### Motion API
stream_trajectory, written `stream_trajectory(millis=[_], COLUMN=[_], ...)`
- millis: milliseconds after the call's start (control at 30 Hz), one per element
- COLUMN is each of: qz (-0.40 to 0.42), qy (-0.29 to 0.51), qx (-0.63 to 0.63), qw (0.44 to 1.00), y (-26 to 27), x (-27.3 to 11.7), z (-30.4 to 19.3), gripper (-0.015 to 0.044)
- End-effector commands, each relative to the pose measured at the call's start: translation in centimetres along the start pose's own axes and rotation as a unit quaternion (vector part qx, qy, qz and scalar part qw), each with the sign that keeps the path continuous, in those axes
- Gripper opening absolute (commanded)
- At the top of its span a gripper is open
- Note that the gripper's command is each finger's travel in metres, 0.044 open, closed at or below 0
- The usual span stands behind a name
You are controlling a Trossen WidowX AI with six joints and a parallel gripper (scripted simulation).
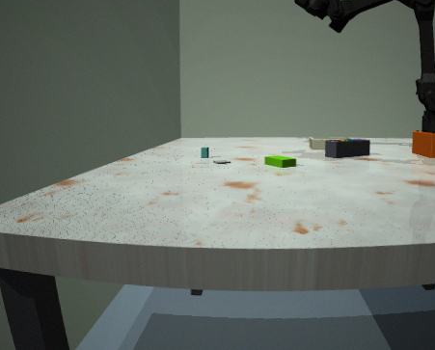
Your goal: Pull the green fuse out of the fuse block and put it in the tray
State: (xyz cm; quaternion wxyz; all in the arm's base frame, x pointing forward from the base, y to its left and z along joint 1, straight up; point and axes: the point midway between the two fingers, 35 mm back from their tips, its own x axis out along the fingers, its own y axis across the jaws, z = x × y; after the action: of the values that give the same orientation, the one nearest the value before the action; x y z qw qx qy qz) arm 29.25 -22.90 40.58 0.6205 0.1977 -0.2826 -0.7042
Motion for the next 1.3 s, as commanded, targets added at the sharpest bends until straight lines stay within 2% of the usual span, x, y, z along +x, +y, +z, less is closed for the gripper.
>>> stream_trajectory(millis=[0, 167, 400, 600, 800, 1067, 1267], qz=[0.004, 0.105, 0.239, 0.3, 0.296, 0.183, 0.048], qy=[0.001, 0.055, 0.192, 0.343, 0.498, 0.668, 0.732], qx=[-0.002, -0.06, -0.148, -0.22, -0.292, -0.389, -0.451], qw=[1.0, 0.991, 0.94, 0.863, 0.761, 0.607, 0.508], y=[0.1, 2.2, 2.7, -0.6, -7.2, -19.2, -27.1], x=[-0.1, -2.4, -8.0, -14.2, -20.4, -27.2, -30.0], z=[-0.1, -4.3, -12.2, -18.7, -23.1, -23.6, -20.4], gripper=[0.0374, 0.0242, 0.0066, 0.0066, 0.0066, 0.0066, 0.0066])
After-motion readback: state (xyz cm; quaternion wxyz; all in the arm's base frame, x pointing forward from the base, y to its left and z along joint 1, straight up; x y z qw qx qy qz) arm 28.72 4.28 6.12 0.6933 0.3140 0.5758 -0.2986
